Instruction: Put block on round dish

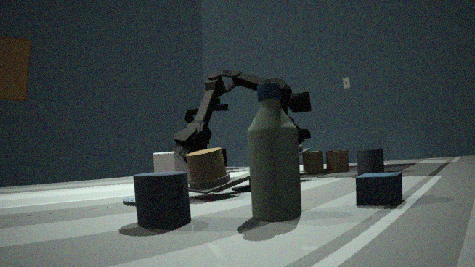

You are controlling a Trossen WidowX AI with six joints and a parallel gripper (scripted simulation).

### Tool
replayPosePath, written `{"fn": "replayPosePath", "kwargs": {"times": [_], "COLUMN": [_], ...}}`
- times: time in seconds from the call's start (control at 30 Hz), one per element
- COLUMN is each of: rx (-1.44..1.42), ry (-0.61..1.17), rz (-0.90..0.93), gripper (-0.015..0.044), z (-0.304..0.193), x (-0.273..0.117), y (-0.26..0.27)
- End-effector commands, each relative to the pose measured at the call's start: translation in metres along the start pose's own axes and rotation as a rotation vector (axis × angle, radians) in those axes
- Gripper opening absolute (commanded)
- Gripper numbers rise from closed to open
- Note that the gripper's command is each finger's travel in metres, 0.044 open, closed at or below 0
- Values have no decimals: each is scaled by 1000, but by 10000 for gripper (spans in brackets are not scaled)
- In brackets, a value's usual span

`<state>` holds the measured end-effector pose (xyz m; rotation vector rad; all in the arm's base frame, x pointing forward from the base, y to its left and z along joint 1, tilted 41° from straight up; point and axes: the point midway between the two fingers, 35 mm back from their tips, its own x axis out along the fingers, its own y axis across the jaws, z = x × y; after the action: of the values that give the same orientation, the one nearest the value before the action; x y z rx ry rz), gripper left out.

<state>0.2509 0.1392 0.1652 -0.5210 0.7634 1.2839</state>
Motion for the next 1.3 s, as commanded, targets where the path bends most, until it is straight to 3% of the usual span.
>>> {"fn": "replayPosePath", "kwargs": {"times": [0.0, 0.2, 0.77, 0.93, 1.1, 1.27], "rx": [9, 9, 4, 9, 9, 30], "ry": [5, 4, 2, 7, 7, -19], "rz": [3, 3, 0, 3, 3, -41], "gripper": [0, 0, 440, 440, 440, 309], "z": [-2, -2, -1, -2, -2, -3], "x": [8, 17, 3, -41, -43, -54], "y": [1, 1, 0, 0, 1, -9]}}
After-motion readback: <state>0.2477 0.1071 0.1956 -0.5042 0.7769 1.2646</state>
